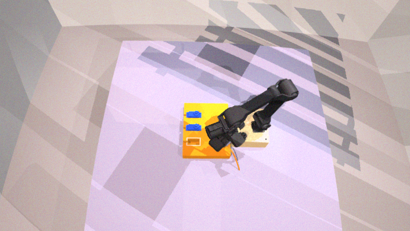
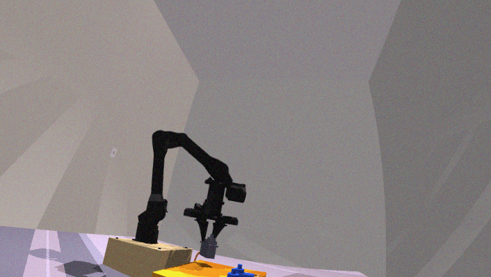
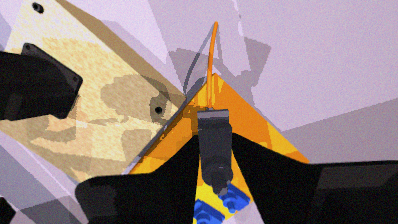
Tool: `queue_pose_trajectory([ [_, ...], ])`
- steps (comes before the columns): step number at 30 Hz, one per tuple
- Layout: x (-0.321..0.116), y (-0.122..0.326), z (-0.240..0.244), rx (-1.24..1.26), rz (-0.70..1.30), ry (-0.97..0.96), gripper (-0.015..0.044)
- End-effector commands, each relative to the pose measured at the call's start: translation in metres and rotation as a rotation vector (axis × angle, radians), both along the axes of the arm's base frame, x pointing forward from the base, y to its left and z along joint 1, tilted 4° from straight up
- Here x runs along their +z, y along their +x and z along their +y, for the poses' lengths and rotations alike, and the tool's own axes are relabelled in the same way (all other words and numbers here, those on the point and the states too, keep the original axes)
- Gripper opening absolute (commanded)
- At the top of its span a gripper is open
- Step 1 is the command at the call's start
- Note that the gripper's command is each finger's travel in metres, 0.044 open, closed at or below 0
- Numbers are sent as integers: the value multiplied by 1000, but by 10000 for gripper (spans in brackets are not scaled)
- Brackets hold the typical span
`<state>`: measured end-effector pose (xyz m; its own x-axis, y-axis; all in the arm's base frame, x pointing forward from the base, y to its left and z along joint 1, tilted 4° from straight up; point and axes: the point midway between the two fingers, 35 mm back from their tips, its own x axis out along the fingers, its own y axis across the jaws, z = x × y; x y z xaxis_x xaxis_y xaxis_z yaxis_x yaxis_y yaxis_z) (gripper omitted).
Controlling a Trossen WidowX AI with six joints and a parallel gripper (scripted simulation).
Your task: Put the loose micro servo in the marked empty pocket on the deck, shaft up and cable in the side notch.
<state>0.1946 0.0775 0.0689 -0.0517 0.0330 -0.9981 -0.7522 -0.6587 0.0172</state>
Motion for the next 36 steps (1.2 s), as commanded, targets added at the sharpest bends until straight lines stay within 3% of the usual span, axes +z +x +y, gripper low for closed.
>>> queue_pose_trajectory([
  [1, 1, 3, 0, -3, 0, 3, 0],
  [14, -2, 56, -6, -3, -4, 2, 0],
  [28, -3, 55, -26, -8, -4, 0, 0],
  [36, -3, 55, -26, -225, 3, -11, 0],
])
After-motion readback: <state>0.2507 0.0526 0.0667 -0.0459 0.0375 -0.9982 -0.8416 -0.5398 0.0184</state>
